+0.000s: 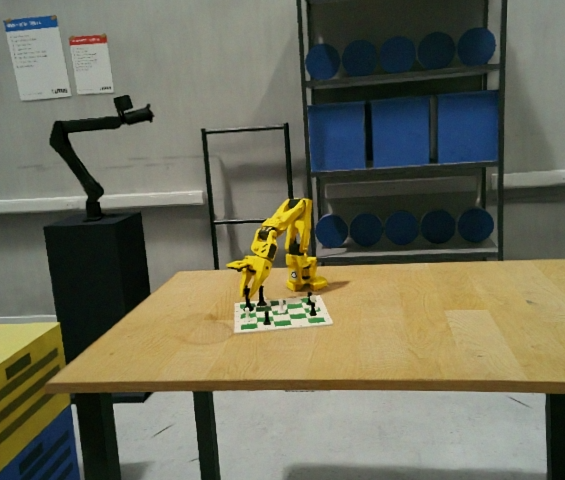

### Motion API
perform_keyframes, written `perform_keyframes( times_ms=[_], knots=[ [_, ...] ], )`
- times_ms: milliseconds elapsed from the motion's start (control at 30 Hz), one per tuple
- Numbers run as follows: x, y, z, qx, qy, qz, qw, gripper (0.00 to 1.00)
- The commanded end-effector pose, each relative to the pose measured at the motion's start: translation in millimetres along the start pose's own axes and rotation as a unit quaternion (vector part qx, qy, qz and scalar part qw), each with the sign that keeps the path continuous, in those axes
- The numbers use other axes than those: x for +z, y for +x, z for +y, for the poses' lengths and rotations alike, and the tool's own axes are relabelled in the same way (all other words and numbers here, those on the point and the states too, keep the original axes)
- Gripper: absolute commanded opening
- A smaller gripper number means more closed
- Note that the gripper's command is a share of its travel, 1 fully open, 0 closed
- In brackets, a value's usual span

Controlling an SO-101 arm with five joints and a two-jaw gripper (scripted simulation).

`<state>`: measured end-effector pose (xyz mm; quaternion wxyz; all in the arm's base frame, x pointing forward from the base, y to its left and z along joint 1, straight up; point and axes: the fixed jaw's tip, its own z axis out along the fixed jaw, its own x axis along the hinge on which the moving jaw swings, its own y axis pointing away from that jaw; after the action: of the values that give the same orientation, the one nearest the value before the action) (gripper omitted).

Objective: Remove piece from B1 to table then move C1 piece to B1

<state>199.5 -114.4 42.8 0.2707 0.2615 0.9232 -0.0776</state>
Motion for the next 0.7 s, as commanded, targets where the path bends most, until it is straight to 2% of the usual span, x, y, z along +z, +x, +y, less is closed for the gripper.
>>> perform_keyframes(
  times_ms=[0,667],
  knots=[
    [3.2,6.8,3.2,-0.001,-0.004,0.012,1.000,0.12],
    [0.6,5.8,4.7,-0.004,-0.006,0.012,1.000,0.12]
  ],
)
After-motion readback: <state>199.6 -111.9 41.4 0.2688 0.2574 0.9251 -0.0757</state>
